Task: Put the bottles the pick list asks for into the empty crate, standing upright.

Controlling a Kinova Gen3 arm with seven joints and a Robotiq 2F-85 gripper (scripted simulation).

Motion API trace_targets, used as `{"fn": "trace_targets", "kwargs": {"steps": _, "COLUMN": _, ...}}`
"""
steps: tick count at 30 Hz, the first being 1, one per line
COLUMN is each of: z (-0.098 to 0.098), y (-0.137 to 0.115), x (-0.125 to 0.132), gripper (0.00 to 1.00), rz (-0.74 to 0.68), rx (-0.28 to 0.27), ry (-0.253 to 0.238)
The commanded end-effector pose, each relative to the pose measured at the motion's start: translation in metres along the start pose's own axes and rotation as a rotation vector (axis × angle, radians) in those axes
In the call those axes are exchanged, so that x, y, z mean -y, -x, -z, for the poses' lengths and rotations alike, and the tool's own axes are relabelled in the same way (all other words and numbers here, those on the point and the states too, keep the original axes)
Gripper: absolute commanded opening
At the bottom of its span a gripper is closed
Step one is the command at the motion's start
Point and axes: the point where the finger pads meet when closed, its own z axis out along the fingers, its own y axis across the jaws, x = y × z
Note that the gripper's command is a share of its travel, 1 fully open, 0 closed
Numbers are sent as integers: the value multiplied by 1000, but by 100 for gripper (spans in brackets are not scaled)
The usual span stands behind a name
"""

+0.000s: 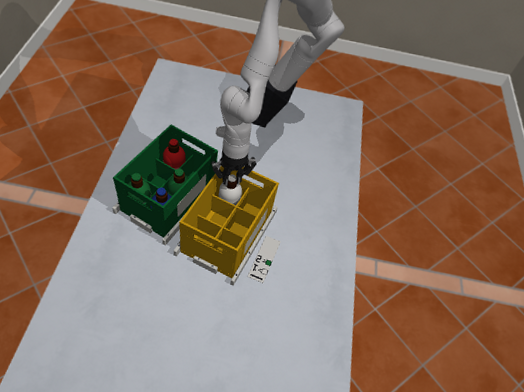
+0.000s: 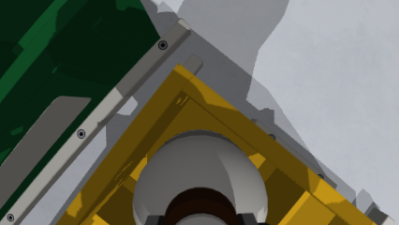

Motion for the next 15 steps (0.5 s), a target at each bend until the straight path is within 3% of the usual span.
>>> {"fn": "trace_targets", "kwargs": {"steps": 1, "z": 1, "y": 0, "x": 1, "gripper": 10, "rz": 0, "rx": 1, "ry": -2}}
{"fn": "trace_targets", "kwargs": {"steps": 5, "z": 1, "y": 0, "x": 1, "gripper": 10, "rz": 0, "rx": 1, "ry": -2}}
{"fn": "trace_targets", "kwargs": {"steps": 6, "z": -3, "y": 0, "x": 1, "gripper": 67, "rz": 0, "rx": 1, "ry": -2}}
{"fn": "trace_targets", "kwargs": {"steps": 15, "z": -3, "y": 0, "x": 1, "gripper": 67, "rz": 0, "rx": 1, "ry": -2}}
